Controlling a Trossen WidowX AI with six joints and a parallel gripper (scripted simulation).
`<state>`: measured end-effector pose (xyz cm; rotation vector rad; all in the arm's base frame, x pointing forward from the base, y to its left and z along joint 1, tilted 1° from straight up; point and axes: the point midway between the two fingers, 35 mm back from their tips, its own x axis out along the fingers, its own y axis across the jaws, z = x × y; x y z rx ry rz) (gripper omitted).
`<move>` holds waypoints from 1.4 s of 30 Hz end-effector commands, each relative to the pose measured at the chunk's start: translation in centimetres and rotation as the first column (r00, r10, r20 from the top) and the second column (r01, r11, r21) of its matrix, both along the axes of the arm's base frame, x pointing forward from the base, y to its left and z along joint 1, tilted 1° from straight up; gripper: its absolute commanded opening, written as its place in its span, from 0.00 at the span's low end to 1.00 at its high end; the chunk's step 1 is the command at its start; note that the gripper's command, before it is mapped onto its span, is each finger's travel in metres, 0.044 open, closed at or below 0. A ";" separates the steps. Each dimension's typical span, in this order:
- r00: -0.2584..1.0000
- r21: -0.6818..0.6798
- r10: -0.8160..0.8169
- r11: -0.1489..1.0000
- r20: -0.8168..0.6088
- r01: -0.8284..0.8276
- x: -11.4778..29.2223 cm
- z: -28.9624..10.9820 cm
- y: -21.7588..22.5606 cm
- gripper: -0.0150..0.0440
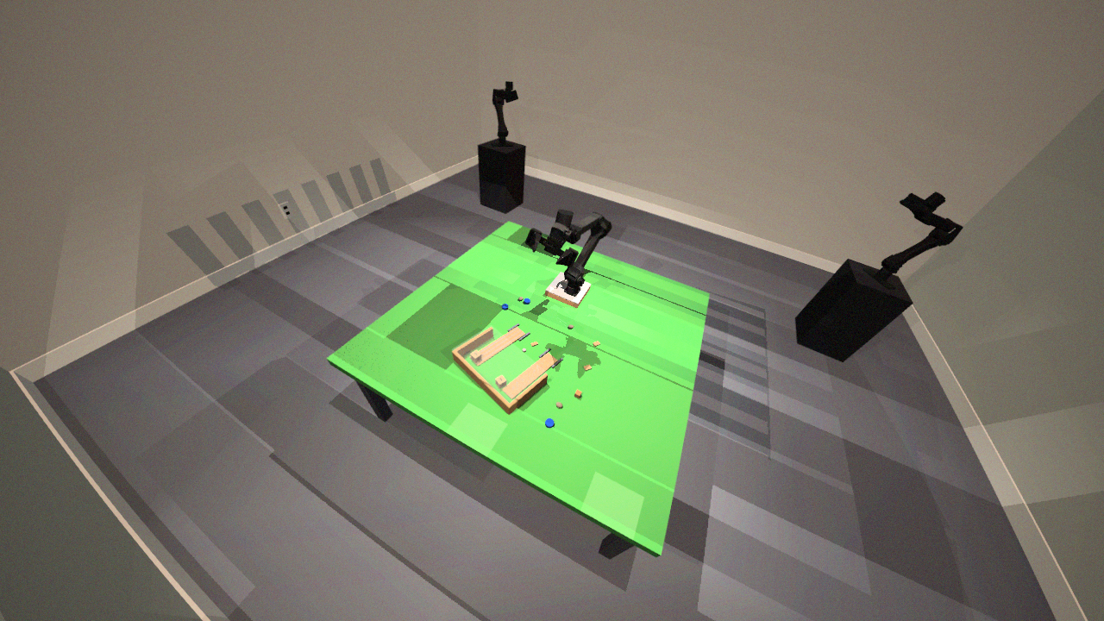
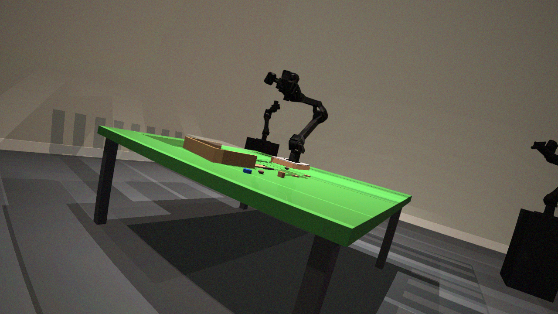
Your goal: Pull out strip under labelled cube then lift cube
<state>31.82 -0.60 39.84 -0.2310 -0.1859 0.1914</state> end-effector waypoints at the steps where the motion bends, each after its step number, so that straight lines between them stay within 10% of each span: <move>1: 0.976 0.089 -0.048 0.994 -0.211 0.068 1.6 -5.6 -0.3 0.93; 11: 0.689 0.075 -0.173 0.947 -0.704 0.314 0.2 -20.5 -0.5 0.93; 26: 0.681 0.072 -0.175 0.946 -0.711 0.318 0.2 -20.7 -0.5 0.93; 42: 0.013 -0.130 -0.152 0.886 -0.988 0.445 4.7 -28.4 -6.0 0.25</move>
